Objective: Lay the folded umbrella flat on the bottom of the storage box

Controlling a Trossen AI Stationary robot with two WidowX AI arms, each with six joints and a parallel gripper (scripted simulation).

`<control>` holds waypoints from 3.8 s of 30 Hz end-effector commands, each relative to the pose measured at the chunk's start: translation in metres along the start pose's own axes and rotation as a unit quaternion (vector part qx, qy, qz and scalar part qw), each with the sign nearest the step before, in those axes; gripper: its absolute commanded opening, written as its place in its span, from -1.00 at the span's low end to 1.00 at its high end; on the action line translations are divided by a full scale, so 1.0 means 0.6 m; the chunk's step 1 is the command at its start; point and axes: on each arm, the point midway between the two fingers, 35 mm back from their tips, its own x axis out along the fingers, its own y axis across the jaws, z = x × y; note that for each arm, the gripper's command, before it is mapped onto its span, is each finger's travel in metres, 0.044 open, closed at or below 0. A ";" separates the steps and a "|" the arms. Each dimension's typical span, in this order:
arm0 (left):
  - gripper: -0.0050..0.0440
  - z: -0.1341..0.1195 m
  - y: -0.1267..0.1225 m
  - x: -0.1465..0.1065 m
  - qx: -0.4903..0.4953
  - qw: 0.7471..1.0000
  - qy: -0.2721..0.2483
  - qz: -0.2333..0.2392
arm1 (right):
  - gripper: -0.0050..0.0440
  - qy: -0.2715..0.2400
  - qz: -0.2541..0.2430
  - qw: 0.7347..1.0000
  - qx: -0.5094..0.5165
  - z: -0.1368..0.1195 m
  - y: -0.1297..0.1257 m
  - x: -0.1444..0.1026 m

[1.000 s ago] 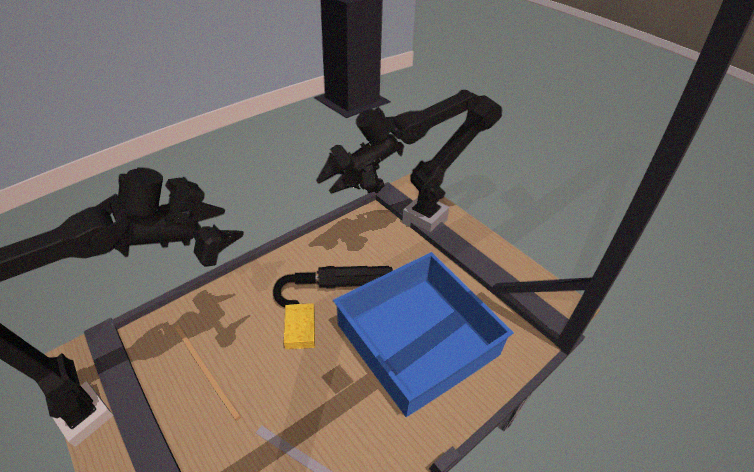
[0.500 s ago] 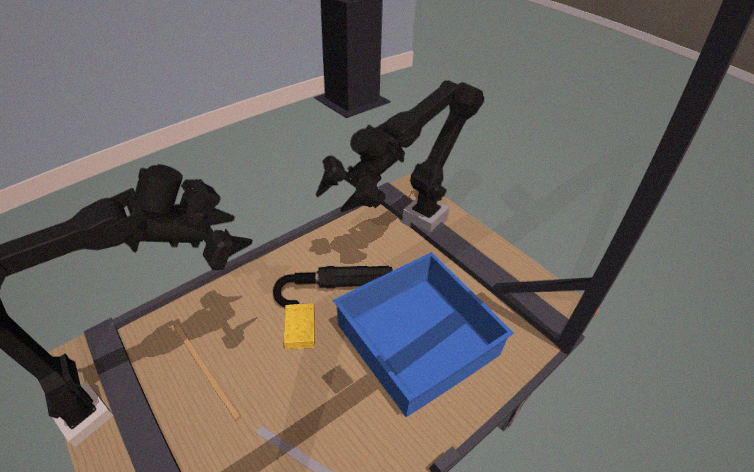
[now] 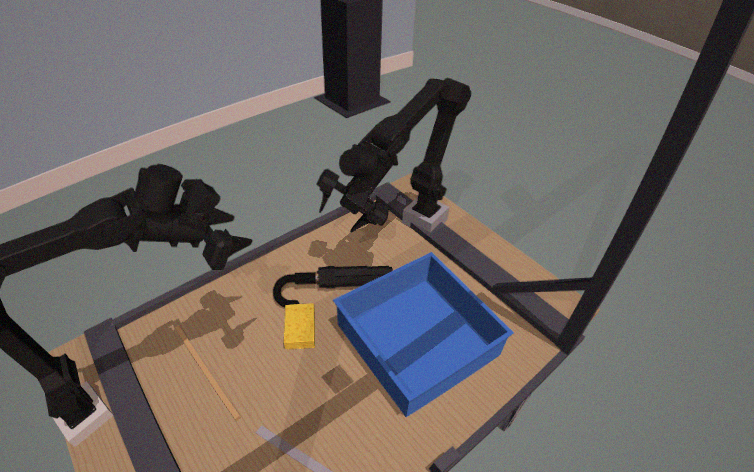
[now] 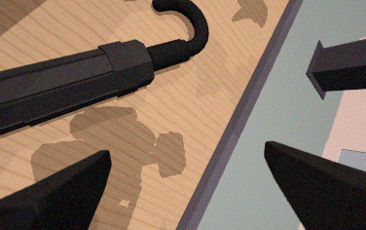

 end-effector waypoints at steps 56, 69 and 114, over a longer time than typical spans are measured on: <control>0.84 0.014 -0.001 -0.013 -0.001 1.000 -0.013 0.000 | 0.79 -0.056 0.238 0.962 -0.125 0.070 0.053 0.072; 0.84 0.014 -0.001 -0.013 -0.001 1.000 -0.013 0.000 | 0.79 -0.094 0.254 0.876 -0.398 0.080 0.059 0.089; 0.84 0.014 -0.001 -0.013 -0.001 1.000 -0.013 0.000 | 0.79 -0.141 0.252 0.588 -0.756 0.077 0.099 0.145</control>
